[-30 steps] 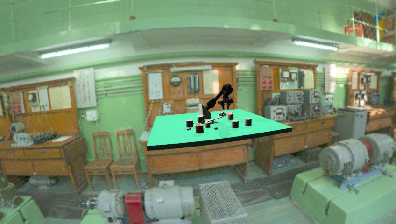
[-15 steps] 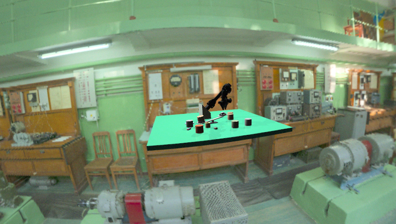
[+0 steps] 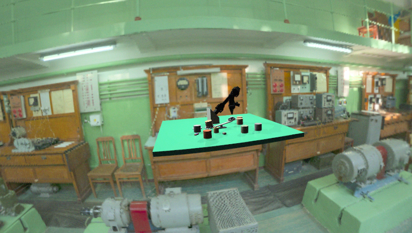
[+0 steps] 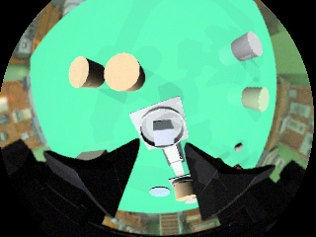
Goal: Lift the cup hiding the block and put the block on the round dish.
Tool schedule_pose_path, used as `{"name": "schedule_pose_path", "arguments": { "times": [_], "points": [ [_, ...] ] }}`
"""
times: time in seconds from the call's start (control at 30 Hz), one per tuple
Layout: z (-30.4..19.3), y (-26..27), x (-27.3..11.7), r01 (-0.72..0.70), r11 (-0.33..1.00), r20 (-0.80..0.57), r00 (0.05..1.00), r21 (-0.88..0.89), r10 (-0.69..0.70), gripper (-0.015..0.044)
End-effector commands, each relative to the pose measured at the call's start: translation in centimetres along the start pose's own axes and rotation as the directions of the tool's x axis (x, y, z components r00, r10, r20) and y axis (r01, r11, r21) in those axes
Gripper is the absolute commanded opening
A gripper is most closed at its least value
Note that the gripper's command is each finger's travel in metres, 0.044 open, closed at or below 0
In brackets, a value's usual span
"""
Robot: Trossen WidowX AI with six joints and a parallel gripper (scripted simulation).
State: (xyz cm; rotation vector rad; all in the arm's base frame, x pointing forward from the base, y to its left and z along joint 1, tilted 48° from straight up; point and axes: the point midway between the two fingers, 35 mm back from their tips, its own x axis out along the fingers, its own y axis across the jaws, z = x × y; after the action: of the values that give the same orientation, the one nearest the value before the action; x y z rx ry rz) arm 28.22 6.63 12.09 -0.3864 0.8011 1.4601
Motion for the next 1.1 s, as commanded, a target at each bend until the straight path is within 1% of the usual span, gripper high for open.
{"name": "schedule_pose_path", "arguments": {
  "times": [0.0, 0.1, 0.27, 0.37, 1.07],
  "points": [
    [-0.4, -0.3, -0.2, -0.004, 0.992, 0.005, 1.000, -0.126, 0.004, 0.0260],
    [-0.6, -0.4, -0.2, -0.007, 0.984, 0.007, 1.000, -0.177, 0.008, 0.0260],
    [-0.6, -0.4, -0.1, -0.007, 0.984, 0.007, 1.000, -0.177, 0.008, 0.0260],
    [-0.6, -0.4, 1.1, -0.007, 0.984, 0.007, 1.000, -0.177, 0.008, 0.0260],
    [-0.5, -0.4, 4.1, -0.006, 0.984, 0.008, 1.000, -0.178, 0.008, 0.0260]
  ]
}}
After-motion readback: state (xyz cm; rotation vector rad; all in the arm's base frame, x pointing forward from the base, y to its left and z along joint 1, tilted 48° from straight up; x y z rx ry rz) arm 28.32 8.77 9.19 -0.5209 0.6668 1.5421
